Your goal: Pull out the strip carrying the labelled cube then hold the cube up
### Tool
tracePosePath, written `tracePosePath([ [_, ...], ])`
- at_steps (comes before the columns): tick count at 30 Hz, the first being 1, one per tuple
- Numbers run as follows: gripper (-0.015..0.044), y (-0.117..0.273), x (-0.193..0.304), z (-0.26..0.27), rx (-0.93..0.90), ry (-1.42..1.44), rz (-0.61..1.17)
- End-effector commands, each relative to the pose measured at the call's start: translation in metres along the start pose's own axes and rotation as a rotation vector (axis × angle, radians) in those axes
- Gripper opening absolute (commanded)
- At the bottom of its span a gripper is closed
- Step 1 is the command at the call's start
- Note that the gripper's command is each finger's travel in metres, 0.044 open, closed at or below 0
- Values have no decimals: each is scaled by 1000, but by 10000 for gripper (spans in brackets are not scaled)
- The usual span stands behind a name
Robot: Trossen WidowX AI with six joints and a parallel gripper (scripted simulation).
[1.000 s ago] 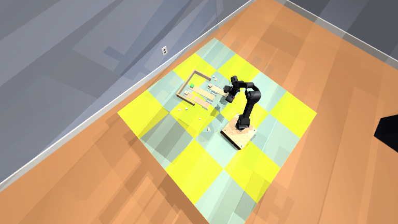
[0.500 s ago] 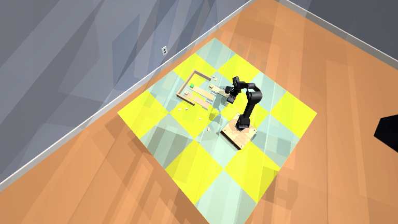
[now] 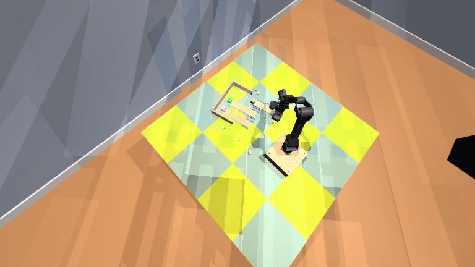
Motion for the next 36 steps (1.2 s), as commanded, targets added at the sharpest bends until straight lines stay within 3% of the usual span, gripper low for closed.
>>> tracePosePath([
  [1,0,-3,6,3,-10,-3,21],
  [13,0,-3,6,3,-10,-3,21],
  [18,0,40,-2,-1,-9,-3,19],
  [23,0,43,-2,-1,-9,-3,20],
  [28,131,42,-24,-3,-8,-153,18],
  [36,341,43,-52,-4,-8,-164,15],
])
Point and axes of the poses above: the point midway between the two fingers, 35 mm back from their tips, its own y axis back along the fingers, its own z axis across the jaws, x = y × z, the point moved 1 cm from there along y, back along the fingers, and after that the axes turned 4 degrees about y, right-handed, at the moved point
